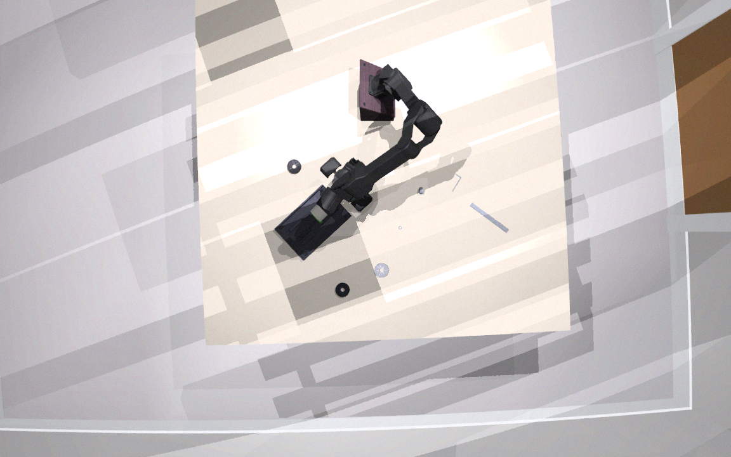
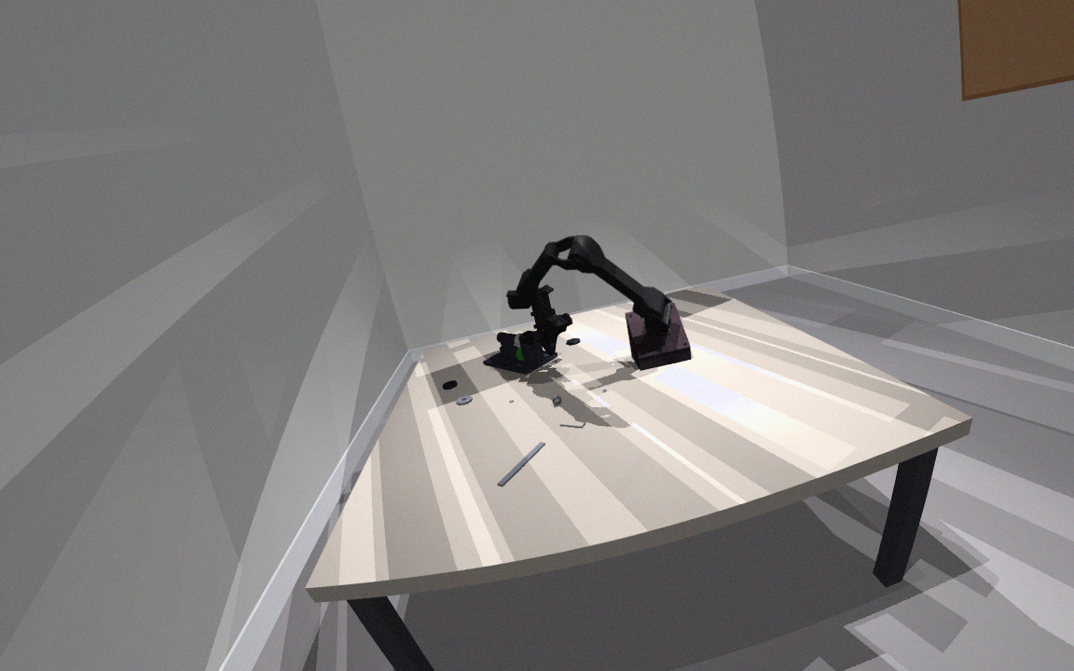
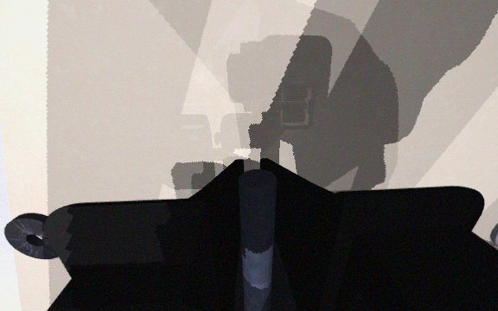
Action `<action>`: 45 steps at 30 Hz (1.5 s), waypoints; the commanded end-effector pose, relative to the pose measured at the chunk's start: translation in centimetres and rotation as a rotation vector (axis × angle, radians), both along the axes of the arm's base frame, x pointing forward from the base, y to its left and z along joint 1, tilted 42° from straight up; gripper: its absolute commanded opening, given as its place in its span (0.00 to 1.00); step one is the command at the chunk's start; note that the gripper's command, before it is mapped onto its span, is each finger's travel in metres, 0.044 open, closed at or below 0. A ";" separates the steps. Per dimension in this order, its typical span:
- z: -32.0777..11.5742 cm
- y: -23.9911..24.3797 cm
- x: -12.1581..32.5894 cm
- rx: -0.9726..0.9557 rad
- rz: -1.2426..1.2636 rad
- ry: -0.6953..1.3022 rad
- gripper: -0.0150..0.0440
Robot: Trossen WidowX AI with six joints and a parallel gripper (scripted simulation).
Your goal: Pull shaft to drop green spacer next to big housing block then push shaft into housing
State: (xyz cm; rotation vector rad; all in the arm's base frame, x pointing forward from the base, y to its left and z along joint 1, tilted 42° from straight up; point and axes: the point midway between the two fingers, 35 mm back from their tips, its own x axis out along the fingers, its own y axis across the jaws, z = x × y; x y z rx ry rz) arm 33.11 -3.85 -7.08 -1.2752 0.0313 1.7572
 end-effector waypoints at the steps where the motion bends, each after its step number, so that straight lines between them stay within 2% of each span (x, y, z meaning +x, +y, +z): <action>1: 0.0 0.0 0.0 0.000 0.000 0.000 0.25; 45: -0.4 -0.5 0.6 0.003 -0.005 0.002 0.25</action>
